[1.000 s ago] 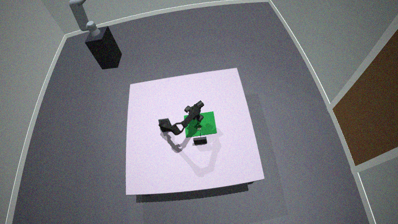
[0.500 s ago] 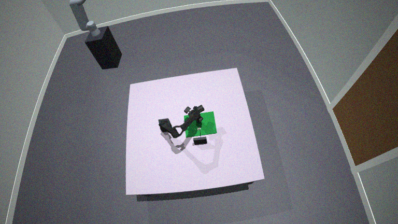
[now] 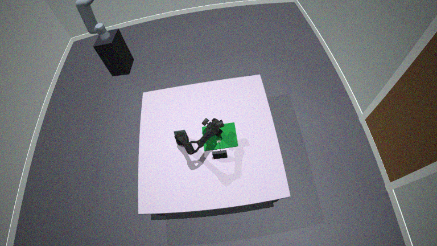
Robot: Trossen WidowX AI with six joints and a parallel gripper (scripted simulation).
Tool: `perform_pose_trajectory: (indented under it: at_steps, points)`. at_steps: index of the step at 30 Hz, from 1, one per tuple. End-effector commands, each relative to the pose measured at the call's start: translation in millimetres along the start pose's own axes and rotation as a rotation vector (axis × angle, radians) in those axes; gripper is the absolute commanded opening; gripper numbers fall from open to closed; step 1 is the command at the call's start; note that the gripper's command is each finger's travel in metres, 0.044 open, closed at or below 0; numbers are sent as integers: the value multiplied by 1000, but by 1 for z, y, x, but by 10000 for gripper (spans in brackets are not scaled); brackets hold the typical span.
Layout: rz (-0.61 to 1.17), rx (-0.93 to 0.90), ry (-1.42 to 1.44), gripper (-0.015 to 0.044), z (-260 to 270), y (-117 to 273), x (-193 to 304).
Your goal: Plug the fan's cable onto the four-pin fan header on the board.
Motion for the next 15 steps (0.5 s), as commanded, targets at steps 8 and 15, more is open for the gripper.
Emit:
perform_pose_trajectory:
  at_steps: [8,15]
  points:
    - [-145,-40,11,0,-2,-5,8]
    - [-232,-51,21,0,-4,-7,13]
Point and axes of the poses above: the point midway between the two fingers, 35 mm back from their tips, its own y axis back along the fingers, its own z axis across the jaws, x = y × z, the point moved 5 cm from there along y, back along the fingers, and after that the axes turned 4 degrees about y, right-handed, at the moved point
